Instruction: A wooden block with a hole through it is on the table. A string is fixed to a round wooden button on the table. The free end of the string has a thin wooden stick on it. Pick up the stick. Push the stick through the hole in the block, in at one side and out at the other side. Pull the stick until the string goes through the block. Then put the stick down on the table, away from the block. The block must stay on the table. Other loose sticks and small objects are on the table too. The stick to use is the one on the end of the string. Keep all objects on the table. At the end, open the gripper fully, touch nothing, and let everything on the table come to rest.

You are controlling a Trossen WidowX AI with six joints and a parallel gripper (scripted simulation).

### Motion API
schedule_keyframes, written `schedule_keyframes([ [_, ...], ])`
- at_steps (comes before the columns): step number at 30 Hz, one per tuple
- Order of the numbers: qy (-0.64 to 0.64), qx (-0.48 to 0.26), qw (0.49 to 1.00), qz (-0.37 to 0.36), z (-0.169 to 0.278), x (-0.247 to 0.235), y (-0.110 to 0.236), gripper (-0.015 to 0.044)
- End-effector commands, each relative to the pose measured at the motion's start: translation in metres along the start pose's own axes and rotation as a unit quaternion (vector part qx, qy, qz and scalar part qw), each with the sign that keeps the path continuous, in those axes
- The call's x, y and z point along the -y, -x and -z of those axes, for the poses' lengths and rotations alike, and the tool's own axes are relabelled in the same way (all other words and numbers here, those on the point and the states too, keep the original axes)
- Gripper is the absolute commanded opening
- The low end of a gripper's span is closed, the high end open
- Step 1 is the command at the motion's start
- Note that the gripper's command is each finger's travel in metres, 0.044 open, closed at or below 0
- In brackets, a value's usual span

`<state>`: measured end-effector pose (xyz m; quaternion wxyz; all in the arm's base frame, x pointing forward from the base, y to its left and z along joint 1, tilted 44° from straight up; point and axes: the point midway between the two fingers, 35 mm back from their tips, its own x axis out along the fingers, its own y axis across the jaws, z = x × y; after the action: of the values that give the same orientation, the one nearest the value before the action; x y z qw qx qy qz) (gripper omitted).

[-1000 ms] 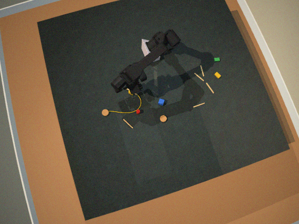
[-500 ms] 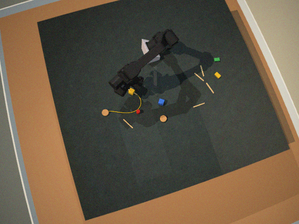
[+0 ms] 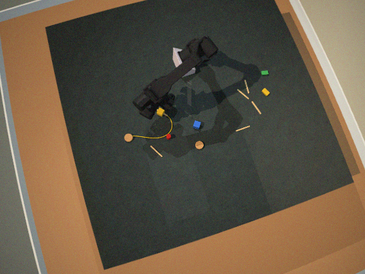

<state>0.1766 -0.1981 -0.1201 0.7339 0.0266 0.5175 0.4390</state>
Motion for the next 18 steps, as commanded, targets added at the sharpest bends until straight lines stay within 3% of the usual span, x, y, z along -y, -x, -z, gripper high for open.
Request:
schedule_keyframes([
  [1, 0.000, 0.001, 1.000, -0.004, 0.001, -0.001, -0.010, 0.0123],
  [18, 0.000, 0.002, 1.000, -0.004, 0.000, 0.000, -0.038, 0.0123],
])
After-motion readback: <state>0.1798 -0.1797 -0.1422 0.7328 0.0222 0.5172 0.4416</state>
